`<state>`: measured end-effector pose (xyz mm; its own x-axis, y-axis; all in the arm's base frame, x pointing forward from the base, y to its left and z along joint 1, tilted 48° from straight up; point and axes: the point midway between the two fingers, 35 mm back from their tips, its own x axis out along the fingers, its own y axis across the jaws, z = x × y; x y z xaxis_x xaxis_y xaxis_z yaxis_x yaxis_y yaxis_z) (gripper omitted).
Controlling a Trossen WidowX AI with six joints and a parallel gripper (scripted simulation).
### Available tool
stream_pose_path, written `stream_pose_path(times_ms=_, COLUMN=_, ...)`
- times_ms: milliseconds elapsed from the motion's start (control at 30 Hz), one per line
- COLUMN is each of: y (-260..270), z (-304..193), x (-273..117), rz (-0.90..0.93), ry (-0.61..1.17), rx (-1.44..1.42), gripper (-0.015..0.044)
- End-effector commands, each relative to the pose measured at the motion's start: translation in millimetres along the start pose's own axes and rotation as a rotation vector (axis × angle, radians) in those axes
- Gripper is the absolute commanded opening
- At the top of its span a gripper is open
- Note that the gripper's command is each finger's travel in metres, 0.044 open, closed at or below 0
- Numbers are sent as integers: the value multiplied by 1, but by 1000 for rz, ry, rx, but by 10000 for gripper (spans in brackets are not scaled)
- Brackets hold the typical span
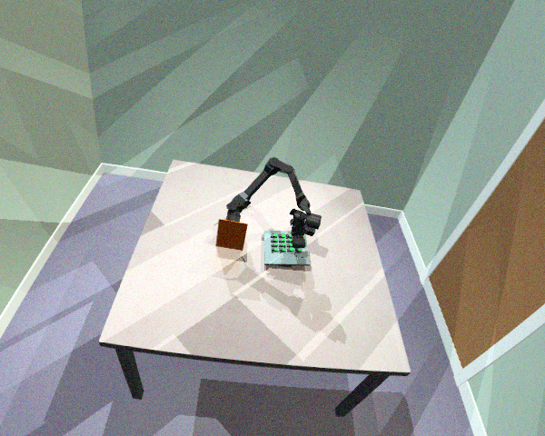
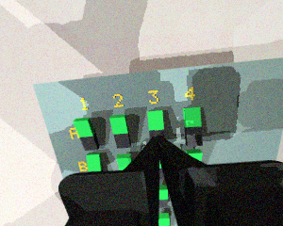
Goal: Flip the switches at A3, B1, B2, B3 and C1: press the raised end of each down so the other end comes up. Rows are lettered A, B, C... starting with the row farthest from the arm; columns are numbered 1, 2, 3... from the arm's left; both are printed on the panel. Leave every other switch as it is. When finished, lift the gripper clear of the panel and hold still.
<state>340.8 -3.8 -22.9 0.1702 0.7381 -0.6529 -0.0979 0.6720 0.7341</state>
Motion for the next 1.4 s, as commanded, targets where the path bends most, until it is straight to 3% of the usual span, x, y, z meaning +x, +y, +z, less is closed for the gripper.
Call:
stream_pose_path(times_ms=0, y=0, z=0, x=1, rz=4, ry=0, rx=8, gripper=0)
stream_pose_path(times_ms=967, y=0, z=-1, x=5, rz=4, ry=0, rx=8, gripper=0)
stream_pose_path(times_ms=1167, y=-1, z=2, x=-58, rz=0, ry=26, rx=8, gripper=0)
stream_pose_path(times_ms=1367, y=5, z=-1, x=-61, rz=1, ry=27, rx=9, gripper=0)
